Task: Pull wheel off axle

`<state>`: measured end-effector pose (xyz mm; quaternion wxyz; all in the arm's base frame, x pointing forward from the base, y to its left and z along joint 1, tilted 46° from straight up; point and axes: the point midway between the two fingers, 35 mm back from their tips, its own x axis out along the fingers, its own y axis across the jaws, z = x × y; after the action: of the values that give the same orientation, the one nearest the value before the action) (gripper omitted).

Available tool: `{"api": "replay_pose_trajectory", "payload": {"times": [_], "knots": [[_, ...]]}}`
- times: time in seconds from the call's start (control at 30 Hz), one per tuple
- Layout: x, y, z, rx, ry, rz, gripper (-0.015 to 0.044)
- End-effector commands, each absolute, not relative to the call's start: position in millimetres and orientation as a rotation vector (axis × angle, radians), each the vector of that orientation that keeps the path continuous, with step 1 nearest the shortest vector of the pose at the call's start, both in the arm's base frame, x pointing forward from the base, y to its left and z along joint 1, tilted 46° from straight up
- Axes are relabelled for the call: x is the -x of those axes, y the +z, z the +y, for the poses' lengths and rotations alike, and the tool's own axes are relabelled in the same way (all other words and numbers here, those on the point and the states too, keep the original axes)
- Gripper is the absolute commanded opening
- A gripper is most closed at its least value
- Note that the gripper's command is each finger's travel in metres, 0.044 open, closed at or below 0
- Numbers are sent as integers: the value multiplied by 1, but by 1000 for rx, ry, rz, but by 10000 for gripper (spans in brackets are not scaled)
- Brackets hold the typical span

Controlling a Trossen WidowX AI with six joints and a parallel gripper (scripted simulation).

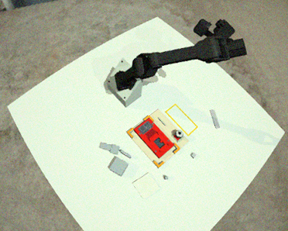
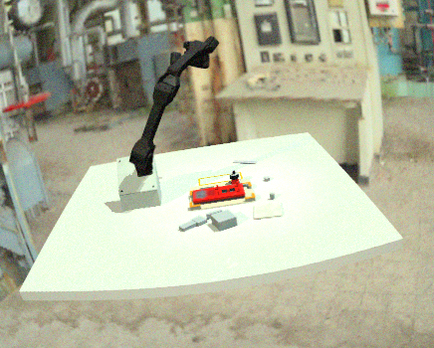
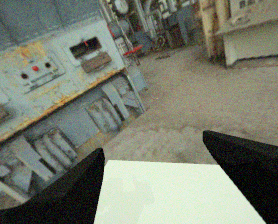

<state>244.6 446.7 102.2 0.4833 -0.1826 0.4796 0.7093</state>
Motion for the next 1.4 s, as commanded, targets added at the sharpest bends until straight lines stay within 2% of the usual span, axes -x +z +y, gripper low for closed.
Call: {"api": "replay_pose_trajectory", "payload": {"times": [0.0, 0.1, 0.43, 0.73, 1.27, 1.37], "knots": [[-246, 101, 445, 446, 1718, 1174, 374], [-264, 84, 427, 463, 1581, 1256, 300], [-329, 24, 330, 502, 957, 1517, 300], [-364, -11, 224, 513, 378, 1622, 300], [-368, -23, 29, 559, -596, 1494, 300], [-366, -21, 13, 567, -670, 1465, 300]]}}
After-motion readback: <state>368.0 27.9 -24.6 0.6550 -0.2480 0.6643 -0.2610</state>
